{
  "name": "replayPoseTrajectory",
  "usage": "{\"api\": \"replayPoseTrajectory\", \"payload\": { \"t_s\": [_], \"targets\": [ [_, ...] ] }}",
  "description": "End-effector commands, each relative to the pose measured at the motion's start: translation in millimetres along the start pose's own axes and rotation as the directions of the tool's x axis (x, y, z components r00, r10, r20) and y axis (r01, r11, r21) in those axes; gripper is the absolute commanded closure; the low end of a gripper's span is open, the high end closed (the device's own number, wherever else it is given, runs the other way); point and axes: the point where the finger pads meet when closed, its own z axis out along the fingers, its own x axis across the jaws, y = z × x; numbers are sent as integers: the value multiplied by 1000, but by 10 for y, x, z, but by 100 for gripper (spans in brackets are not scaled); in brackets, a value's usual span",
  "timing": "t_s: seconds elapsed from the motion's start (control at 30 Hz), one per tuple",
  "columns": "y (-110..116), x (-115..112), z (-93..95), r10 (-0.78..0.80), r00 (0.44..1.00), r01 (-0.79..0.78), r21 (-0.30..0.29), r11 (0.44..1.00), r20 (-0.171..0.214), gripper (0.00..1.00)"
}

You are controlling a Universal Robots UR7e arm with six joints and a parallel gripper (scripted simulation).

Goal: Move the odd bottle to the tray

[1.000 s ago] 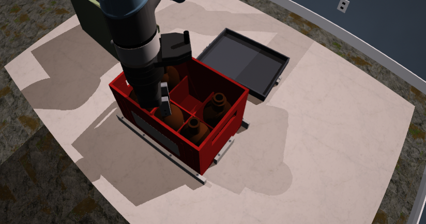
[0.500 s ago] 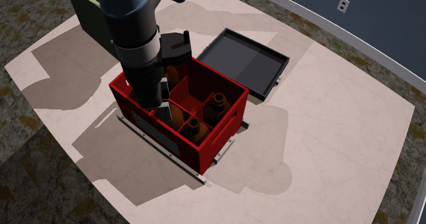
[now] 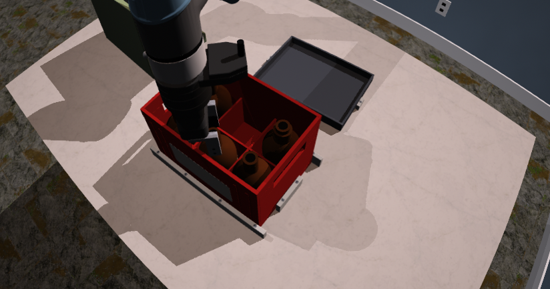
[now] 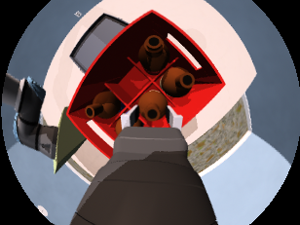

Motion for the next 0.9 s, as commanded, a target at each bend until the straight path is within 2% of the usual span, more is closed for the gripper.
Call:
{"api": "replayPoseTrajectory", "payload": {
  "t_s": [0.0, 0.53, 0.87],
  "targets": [
    [1, 4, -6, 0, 1000, 0, 0, 1000, -1, 0],
    [1, 4, -29, 0, 1000, 0, 0, 1000, -1, 0],
    [1, 4, -231, 0, 1000, 0, 0, 1000, -1, 0]
  ]
}}
